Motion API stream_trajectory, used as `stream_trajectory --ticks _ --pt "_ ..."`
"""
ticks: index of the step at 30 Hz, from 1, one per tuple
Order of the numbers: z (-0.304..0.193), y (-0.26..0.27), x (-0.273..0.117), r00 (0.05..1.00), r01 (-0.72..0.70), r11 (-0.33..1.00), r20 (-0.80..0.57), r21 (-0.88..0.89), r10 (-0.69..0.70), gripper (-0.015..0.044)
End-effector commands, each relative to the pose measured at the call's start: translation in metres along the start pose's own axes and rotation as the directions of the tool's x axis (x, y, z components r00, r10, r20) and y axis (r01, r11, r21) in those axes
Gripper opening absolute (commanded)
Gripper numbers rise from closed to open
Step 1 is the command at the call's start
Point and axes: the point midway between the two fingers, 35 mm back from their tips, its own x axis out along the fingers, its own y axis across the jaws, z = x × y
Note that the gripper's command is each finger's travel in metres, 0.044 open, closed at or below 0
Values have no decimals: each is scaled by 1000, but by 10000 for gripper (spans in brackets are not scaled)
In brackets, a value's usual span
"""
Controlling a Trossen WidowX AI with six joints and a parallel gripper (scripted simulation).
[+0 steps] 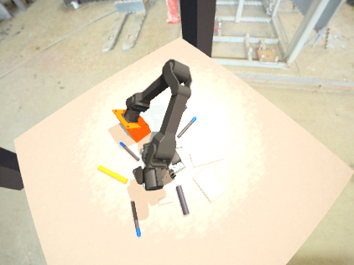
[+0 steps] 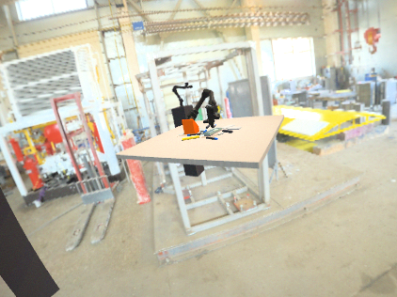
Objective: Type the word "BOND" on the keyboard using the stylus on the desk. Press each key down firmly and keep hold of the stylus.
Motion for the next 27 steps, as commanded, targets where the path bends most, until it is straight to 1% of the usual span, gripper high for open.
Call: stream_trajectory --ticks 1,3,5,15,20,27 --pt "0 -31 1 1000 5 1000 -4 9 -5 0" --pt "-1 -56 1 1000 4 1000 -5 9 -4 0" --pt "-2 -64 1 1000 4 1000 -5 8 -4 0" --pt "-3 -63 1 1000 4 1000 -5 8 -4 0" --pt "-32 -38 1 1000 2 1000 -6 10 -2 0" --pt "-33 -37 1 1000 2 1000 -7 10 -2 0"
